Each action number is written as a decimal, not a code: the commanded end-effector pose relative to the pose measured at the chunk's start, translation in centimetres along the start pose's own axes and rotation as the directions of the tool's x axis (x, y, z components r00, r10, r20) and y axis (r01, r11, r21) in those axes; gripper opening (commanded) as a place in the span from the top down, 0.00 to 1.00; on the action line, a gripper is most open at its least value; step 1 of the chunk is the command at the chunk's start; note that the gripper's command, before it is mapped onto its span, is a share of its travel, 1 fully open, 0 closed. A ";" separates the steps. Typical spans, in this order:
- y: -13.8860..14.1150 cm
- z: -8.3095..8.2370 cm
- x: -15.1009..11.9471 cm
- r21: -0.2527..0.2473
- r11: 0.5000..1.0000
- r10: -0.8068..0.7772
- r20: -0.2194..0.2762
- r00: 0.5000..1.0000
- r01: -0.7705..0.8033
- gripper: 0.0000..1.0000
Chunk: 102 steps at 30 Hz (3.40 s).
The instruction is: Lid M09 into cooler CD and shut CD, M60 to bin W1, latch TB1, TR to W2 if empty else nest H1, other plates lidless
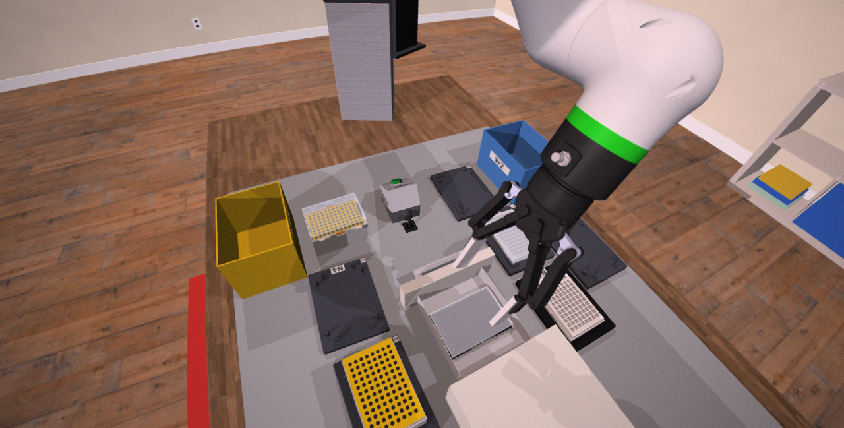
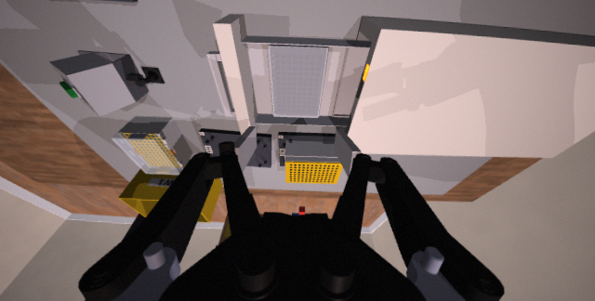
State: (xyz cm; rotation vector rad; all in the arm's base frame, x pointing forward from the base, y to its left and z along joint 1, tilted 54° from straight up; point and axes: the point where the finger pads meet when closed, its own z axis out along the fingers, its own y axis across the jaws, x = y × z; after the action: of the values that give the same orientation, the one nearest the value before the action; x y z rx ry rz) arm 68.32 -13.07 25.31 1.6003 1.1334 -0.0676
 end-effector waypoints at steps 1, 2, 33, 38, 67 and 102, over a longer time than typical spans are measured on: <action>0.0 -0.5 -0.2 0.000 1.000 0.000 0.000 1.000 0.000 0.34; 0.0 -0.6 -0.3 0.000 1.000 0.000 0.000 1.000 0.000 0.34; 0.0 -0.7 -0.3 0.000 1.000 0.000 0.000 1.000 0.000 0.34; 0.0 -0.7 -0.3 0.000 1.000 0.000 0.000 1.000 0.000 0.34; -7.8 0.8 0.4 0.000 1.000 0.000 0.000 1.000 0.000 0.43; -16.7 2.6 1.2 0.000 1.000 0.000 0.000 1.000 0.000 1.00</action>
State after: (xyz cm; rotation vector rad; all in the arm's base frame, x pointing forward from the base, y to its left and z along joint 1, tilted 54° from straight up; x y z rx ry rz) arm 58.87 -15.70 11.52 1.6003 1.1334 -0.0676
